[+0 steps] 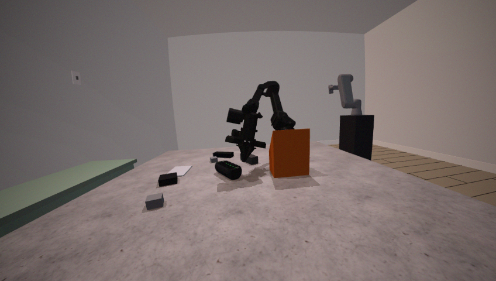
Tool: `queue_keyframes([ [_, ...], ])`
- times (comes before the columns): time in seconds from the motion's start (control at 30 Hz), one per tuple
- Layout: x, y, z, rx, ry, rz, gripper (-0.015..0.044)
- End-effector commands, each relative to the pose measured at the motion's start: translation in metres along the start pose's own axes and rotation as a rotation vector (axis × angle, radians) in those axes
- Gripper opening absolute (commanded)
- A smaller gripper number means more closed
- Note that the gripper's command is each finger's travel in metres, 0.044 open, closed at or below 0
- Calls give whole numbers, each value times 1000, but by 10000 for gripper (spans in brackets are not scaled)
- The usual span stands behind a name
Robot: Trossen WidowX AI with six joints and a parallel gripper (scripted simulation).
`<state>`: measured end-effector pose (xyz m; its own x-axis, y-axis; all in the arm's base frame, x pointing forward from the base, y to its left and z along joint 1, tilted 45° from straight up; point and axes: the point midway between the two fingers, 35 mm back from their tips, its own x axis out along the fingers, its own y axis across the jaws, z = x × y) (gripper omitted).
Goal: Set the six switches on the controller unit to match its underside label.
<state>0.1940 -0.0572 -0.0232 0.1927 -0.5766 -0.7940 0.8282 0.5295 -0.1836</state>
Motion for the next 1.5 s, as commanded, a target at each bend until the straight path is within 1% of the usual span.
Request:
queue_keyframes([
  [0.0,0,5,5,-106,4,-21,0],
  [0.37,1,40,40,-924,110,-161,0],
  [0.77,11,76,72,-1812,354,-223,0],
  [1.0,19,94,88,-2320,555,-187,0],
  [1.23,30,110,102,-2809,801,-69,0],
  [1.33,33,114,106,-2951,883,-12,0],
  [1.47,34,114,106,-2975,898,-1,0],
])
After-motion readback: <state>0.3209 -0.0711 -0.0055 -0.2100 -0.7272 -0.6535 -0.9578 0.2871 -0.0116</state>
